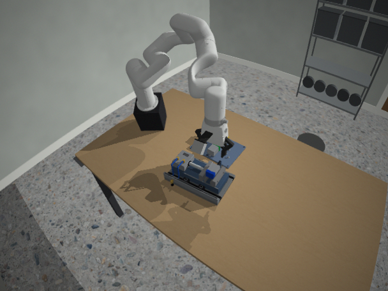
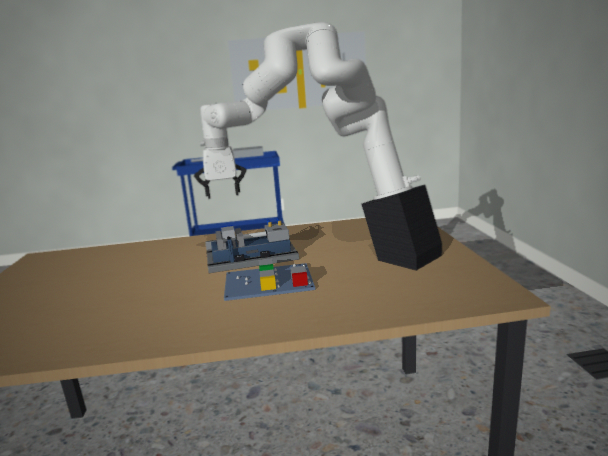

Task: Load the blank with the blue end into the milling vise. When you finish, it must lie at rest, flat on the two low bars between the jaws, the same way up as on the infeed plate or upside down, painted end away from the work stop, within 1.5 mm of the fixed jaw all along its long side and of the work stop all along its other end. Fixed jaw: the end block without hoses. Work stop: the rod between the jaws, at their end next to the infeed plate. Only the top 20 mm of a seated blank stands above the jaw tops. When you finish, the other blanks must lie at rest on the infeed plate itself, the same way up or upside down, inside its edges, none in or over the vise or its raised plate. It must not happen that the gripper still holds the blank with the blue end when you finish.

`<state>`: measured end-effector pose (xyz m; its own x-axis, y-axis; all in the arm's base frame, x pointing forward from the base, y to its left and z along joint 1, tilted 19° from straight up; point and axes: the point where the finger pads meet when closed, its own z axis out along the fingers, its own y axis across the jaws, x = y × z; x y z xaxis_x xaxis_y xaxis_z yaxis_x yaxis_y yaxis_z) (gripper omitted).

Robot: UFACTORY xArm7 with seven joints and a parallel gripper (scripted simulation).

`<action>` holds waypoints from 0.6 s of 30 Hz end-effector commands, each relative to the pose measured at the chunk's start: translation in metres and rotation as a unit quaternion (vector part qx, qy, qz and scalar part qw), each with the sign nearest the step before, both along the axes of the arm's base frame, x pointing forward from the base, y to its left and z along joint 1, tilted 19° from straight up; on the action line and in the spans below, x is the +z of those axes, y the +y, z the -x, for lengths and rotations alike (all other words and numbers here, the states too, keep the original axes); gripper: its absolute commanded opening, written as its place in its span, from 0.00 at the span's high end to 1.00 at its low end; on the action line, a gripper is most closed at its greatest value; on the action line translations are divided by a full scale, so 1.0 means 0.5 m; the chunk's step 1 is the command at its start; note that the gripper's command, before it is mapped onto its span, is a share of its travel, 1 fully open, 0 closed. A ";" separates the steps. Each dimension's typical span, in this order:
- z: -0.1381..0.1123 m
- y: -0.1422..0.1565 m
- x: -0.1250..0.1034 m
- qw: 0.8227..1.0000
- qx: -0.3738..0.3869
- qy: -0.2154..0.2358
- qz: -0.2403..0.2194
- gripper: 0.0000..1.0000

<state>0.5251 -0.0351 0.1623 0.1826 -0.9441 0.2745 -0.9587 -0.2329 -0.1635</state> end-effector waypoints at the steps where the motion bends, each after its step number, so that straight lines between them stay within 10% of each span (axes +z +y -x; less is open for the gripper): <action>1: -0.004 -0.001 -0.002 1.000 0.000 -0.002 0.000 0.00; 18: -0.006 -0.004 -0.012 1.000 0.000 -0.002 0.000 0.00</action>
<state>0.5269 -0.0368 0.1553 0.1826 -0.9440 0.2747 -0.9585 -0.2331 -0.1640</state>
